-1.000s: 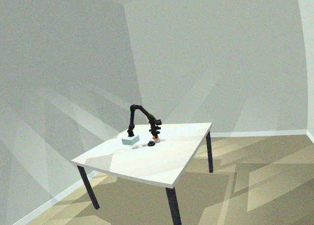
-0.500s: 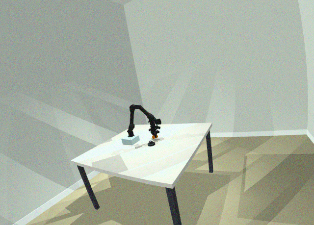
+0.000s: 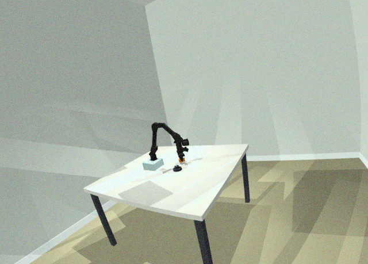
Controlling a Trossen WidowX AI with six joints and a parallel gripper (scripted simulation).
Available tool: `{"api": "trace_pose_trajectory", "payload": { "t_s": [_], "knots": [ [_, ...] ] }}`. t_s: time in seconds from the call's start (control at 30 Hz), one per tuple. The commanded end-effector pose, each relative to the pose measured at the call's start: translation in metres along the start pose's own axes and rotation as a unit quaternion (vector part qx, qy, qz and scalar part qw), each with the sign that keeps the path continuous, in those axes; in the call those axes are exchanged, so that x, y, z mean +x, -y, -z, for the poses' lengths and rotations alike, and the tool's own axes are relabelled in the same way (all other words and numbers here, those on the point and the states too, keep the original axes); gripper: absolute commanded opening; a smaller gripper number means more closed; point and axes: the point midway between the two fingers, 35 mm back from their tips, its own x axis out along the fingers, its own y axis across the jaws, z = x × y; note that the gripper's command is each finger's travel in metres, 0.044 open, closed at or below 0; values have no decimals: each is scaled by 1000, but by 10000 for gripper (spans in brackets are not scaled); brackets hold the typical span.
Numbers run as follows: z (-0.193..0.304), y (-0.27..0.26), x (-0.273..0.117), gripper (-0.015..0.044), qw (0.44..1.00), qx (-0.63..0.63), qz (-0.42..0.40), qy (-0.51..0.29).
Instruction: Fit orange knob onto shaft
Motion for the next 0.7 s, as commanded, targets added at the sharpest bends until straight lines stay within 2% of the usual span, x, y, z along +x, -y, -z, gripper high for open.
{"api": "trace_pose_trajectory", "payload": {
  "t_s": [0.0,0.17,0.67],
  "knots": [
    [-1,1,-1,179,1000,28,1,1],
    [-1,1,-1,179,999,52,1,1],
    [-1,1,-1,179,954,299,1,2]
  ]
}}
